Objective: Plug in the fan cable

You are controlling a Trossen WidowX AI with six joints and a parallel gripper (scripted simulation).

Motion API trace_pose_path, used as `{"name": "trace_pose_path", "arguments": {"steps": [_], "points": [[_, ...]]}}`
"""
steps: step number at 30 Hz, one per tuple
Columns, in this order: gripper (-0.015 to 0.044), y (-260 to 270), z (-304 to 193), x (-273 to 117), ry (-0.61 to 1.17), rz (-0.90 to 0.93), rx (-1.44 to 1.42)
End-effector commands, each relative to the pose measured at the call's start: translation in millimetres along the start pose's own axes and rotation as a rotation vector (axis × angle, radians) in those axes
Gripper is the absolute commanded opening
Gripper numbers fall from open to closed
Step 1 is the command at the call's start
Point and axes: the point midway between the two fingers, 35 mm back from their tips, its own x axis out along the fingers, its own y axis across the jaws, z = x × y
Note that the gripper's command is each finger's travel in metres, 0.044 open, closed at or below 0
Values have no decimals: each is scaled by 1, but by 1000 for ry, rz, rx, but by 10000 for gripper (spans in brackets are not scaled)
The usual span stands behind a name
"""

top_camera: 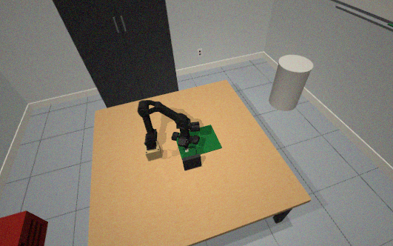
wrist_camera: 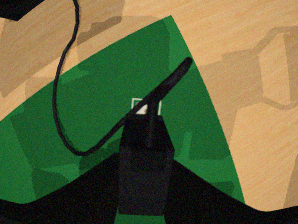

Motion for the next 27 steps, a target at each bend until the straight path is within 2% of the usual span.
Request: {"name": "trace_pose_path", "arguments": {"steps": [1, 27], "points": [[0, -3, 1, 2, 2, -7, 18], [0, -2, -7, 0, 3, -7, 20]]}}
